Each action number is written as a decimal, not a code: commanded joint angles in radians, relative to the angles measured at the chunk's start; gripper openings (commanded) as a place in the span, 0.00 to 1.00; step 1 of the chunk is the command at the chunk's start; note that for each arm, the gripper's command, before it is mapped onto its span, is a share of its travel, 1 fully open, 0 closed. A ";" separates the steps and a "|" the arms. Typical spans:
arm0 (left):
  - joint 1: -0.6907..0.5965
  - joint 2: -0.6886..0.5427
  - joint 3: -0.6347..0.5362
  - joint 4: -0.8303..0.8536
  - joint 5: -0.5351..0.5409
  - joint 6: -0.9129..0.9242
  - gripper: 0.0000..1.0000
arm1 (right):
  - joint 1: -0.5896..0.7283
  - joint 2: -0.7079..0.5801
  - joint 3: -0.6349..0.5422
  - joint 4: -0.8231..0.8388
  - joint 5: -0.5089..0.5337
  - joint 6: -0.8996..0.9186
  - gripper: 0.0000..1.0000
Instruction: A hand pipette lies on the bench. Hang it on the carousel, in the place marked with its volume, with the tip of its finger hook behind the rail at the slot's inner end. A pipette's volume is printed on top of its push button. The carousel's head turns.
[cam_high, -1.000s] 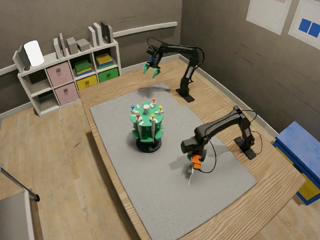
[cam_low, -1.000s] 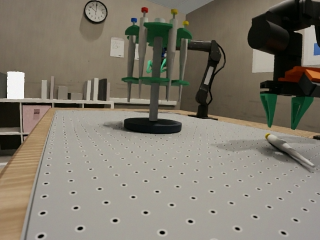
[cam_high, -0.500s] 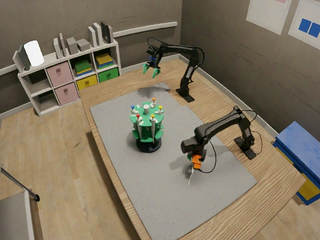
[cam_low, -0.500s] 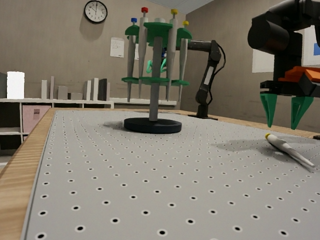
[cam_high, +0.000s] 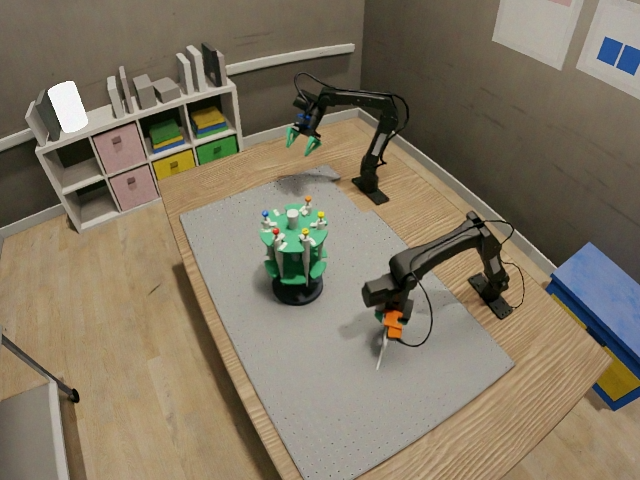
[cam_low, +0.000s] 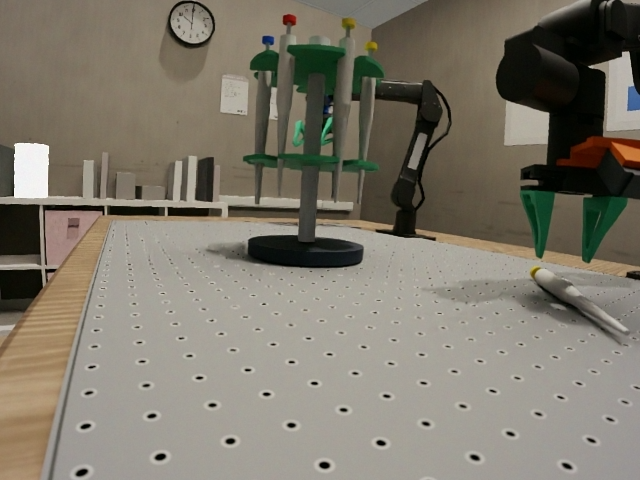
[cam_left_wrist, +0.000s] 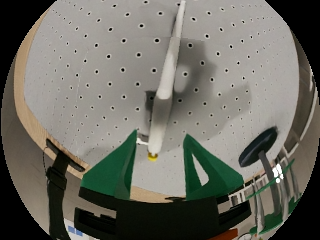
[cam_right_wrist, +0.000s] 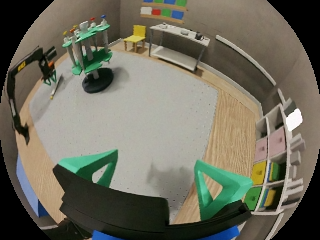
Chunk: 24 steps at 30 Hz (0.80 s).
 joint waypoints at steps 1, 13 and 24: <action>-0.009 -0.037 0.026 0.004 -0.013 -0.008 0.54 | -0.011 0.010 0.010 0.009 -0.023 -0.011 1.00; -0.009 -0.031 -0.033 0.037 -0.013 -0.008 0.54 | -0.011 0.010 0.010 0.009 -0.023 -0.011 1.00; -0.009 -0.007 -0.071 0.081 -0.013 -0.008 0.54 | -0.011 0.010 0.010 0.009 -0.023 -0.011 1.00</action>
